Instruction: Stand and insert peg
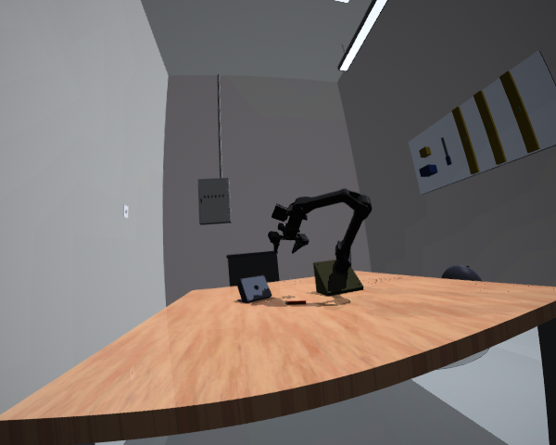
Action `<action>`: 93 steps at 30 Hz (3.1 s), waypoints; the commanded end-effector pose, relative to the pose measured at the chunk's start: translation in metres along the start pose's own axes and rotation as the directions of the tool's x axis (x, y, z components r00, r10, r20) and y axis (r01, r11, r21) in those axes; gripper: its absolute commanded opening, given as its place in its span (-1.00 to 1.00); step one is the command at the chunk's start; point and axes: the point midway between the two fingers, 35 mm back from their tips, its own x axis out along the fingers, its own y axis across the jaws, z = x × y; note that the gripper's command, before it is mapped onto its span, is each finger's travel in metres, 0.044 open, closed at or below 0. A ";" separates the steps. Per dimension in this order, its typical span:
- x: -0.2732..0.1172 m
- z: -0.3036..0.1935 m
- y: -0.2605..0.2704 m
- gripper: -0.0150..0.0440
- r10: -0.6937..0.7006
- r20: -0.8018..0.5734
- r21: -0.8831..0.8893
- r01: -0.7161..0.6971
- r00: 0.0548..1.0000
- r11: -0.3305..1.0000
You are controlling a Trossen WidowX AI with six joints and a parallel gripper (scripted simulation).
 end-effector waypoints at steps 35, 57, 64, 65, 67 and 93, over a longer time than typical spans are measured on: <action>0.025 -0.166 0.048 1.00 -0.116 -0.650 -0.617 -0.432 0.751 0.658; 0.050 -0.186 0.046 1.00 -0.116 -0.648 -0.618 -0.431 0.753 0.658; 0.058 -0.193 0.045 1.00 -0.116 -0.649 -0.618 -0.431 0.752 0.658; 0.059 -0.194 0.045 1.00 -0.116 -0.649 -0.618 -0.431 0.752 0.658; 0.062 -0.197 0.044 1.00 -0.116 -0.649 -0.618 -0.432 0.752 0.658; 0.081 -0.216 0.039 0.38 -0.115 -0.653 -0.615 -0.435 0.749 0.658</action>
